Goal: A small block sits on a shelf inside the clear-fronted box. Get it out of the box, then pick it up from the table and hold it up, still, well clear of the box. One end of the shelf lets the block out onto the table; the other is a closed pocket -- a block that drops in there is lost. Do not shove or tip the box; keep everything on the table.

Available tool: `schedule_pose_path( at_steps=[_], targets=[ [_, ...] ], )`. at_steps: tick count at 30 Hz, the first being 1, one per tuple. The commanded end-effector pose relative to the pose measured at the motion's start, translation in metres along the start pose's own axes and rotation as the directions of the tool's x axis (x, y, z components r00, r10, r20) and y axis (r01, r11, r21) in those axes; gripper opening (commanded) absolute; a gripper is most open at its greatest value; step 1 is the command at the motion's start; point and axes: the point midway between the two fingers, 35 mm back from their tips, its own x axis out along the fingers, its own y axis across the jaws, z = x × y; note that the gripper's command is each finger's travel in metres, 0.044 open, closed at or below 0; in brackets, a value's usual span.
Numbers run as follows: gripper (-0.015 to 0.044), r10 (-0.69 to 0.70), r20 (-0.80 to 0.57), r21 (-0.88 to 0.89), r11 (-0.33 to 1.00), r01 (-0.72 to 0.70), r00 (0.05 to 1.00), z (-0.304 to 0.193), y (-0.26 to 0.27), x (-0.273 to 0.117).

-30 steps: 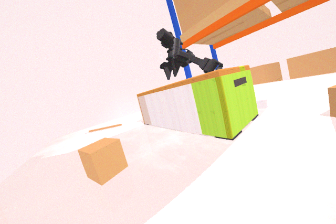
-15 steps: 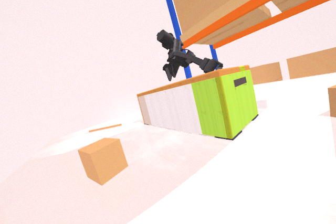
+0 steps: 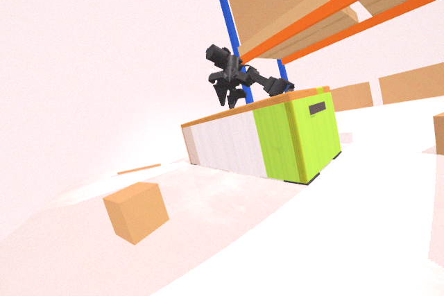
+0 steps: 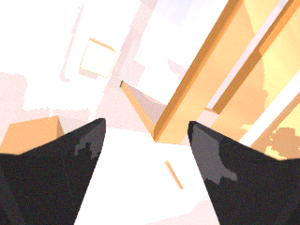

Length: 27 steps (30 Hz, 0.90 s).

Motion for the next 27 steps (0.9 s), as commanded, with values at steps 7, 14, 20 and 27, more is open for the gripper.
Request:
schedule_pose_path(
  at_steps=[7, 14, 20, 27],
  targets=[
    [0.0285, 0.020, 0.023, 0.960, 0.279, -0.028, 1.000, 0.008, 0.012, 0.025],
    [0.0285, 0.021, 0.029, 0.993, -0.113, -0.026, 0.999, 0.010, 0.015, 0.031],
    [0.0285, 0.021, 0.032, 0.899, -0.438, -0.020, 0.999, 0.011, 0.017, 0.036],
    [0.0285, 0.020, 0.035, 0.665, -0.747, -0.008, 0.999, 0.013, 0.019, 0.042]
  ],
)
